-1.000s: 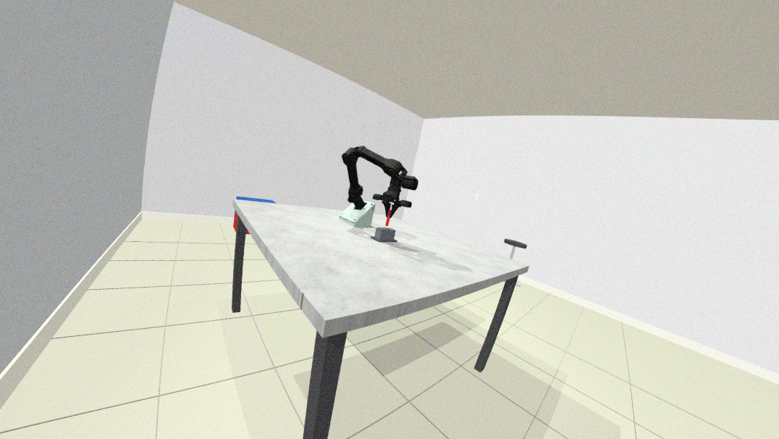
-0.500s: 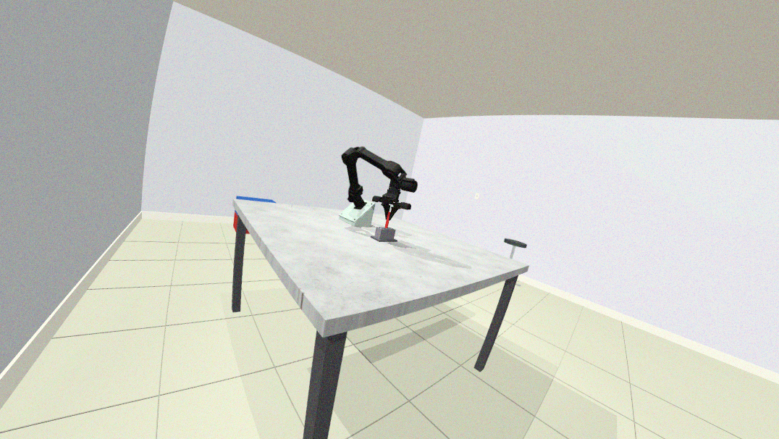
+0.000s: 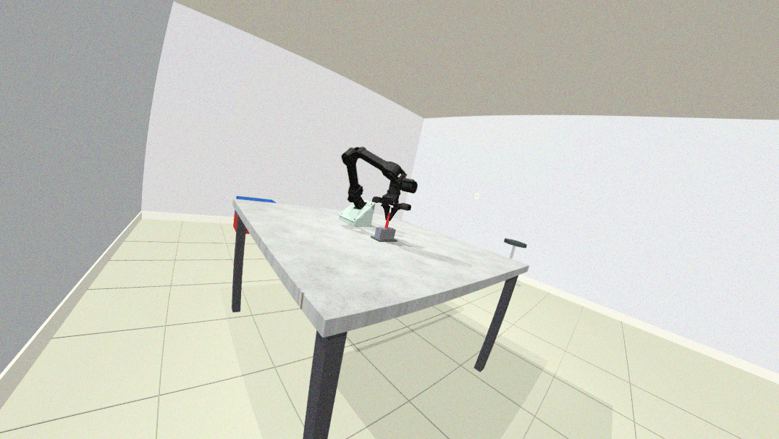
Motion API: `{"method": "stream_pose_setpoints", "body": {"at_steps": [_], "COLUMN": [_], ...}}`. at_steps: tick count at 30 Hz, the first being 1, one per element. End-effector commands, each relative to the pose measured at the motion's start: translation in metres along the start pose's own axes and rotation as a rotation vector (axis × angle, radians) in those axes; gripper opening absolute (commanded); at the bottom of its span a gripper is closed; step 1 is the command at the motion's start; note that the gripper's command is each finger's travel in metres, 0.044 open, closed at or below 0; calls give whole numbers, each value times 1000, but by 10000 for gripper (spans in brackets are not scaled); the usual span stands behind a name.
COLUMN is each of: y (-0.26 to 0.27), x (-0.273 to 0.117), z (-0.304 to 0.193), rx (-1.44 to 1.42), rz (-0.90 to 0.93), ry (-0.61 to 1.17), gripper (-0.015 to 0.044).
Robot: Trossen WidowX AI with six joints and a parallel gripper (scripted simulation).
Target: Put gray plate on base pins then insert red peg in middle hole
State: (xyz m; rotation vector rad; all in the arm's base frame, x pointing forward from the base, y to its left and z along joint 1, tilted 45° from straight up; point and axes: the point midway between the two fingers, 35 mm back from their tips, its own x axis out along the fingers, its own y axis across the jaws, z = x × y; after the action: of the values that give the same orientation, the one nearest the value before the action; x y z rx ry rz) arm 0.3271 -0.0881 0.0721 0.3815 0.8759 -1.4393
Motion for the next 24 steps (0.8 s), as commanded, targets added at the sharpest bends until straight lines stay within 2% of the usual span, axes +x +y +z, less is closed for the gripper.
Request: {"method": "stream_pose_setpoints", "body": {"at_steps": [1,15,21,24], "y": [0,-1,-1,-1], "x": [0,1,1,1], "z": [0,-1,-1,-1], "rx": [1,-1,-1,-1], "rz": [0,-2,-2,-2], "ry": [0,1,1,1], "gripper": [0,0,150,150]}}
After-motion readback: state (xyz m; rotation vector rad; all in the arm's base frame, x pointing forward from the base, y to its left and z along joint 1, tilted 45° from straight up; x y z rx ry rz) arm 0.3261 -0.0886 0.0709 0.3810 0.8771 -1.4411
